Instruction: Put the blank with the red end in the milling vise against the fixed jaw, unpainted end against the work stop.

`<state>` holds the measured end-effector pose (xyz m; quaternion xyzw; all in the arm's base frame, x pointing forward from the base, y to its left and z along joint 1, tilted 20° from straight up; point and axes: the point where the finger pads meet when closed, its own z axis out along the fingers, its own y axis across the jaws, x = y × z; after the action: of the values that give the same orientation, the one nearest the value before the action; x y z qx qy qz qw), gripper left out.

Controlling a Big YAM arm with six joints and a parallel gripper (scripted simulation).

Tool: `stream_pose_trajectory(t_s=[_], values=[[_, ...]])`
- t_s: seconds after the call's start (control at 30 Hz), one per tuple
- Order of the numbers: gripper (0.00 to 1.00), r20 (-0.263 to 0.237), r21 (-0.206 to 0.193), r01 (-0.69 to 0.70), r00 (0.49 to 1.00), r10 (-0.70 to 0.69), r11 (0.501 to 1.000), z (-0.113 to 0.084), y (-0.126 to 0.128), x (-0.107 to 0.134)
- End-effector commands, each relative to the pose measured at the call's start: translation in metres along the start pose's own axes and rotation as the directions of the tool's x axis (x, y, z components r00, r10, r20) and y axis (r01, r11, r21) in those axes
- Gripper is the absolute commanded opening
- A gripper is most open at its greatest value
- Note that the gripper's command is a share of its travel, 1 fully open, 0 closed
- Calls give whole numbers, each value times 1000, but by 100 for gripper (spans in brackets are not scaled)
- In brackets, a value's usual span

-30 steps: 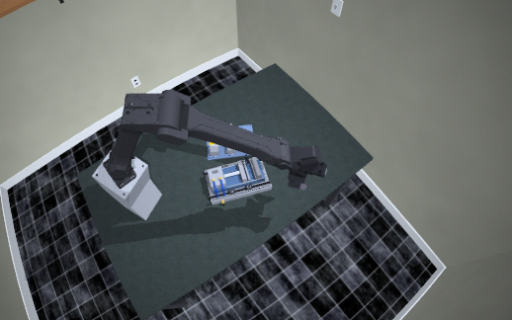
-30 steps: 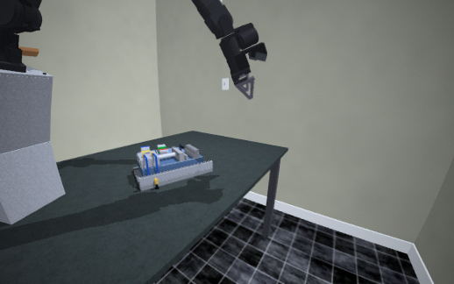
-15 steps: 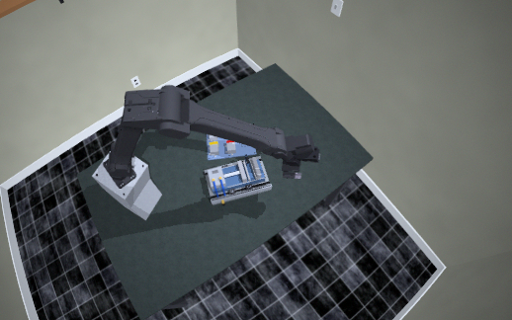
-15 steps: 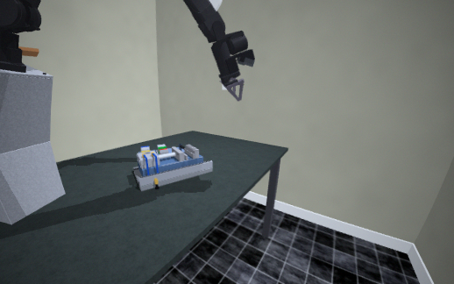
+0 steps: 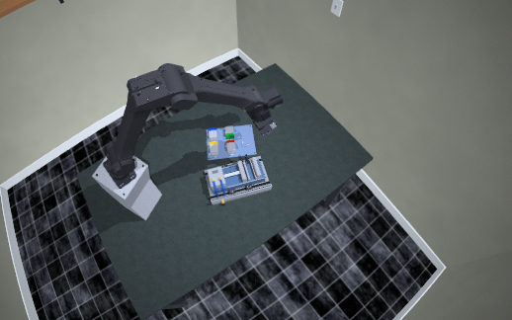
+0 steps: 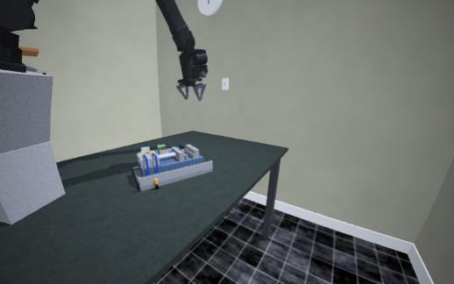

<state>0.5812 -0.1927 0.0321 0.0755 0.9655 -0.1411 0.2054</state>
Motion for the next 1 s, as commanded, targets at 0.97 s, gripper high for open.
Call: stream_pose_trajectory(t_s=[0.97], values=[[100, -147, -185, 881, 414, -898, 436, -32, 191, 95]])
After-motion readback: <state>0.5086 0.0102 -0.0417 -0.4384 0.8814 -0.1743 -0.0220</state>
